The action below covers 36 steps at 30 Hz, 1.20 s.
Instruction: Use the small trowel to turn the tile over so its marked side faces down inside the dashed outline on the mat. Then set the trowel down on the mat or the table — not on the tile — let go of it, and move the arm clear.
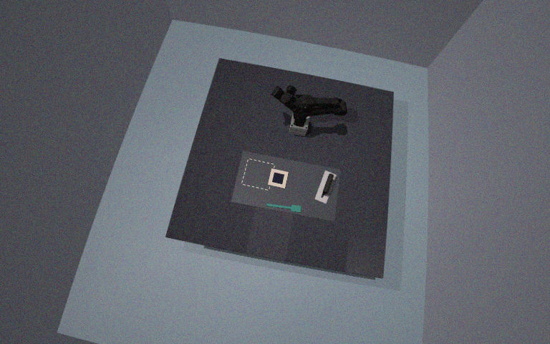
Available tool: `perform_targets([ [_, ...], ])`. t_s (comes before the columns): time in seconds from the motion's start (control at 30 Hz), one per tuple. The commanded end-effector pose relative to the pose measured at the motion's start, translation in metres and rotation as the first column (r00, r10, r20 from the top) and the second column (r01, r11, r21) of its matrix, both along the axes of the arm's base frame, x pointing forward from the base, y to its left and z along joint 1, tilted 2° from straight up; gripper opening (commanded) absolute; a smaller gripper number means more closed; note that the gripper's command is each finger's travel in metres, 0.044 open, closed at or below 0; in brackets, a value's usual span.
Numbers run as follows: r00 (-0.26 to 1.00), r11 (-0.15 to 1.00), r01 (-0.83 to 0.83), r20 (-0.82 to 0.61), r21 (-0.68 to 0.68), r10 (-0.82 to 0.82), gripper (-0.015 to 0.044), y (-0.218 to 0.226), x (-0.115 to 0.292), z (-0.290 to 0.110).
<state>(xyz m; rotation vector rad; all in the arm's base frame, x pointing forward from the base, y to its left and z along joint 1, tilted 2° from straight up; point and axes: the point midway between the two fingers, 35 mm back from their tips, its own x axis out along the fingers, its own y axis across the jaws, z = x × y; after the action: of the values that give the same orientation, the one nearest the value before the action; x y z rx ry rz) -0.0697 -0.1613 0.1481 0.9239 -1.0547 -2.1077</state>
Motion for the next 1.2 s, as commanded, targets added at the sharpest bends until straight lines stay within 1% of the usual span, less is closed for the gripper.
perform_targets([
  [0.0, 1.0, 1.0, 0.0, 0.0, 0.0, 0.0, 0.0, 0.0, 0.0, 0.0],
  [0.13, 1.0, 1.0, 0.0, 0.0, 0.0, 0.0, 0.0, 0.0, 0.0, 0.0],
  [0.27, 1.0, 1.0, 0.0, 0.0, 0.0, 0.0, 0.01, 0.0, 0.0, 0.0],
  [0.97, 1.0, 1.0, 0.0, 0.0, 0.0, 0.0, 0.01, 0.0, 0.0, 0.0],
  [1.1, 1.0, 1.0, 0.0, 0.0, 0.0, 0.0, 0.0, 0.0, 0.0, 0.0],
  [1.17, 1.0, 1.0, 0.0, 0.0, 0.0, 0.0, 0.0, 0.0, 0.0, 0.0],
])
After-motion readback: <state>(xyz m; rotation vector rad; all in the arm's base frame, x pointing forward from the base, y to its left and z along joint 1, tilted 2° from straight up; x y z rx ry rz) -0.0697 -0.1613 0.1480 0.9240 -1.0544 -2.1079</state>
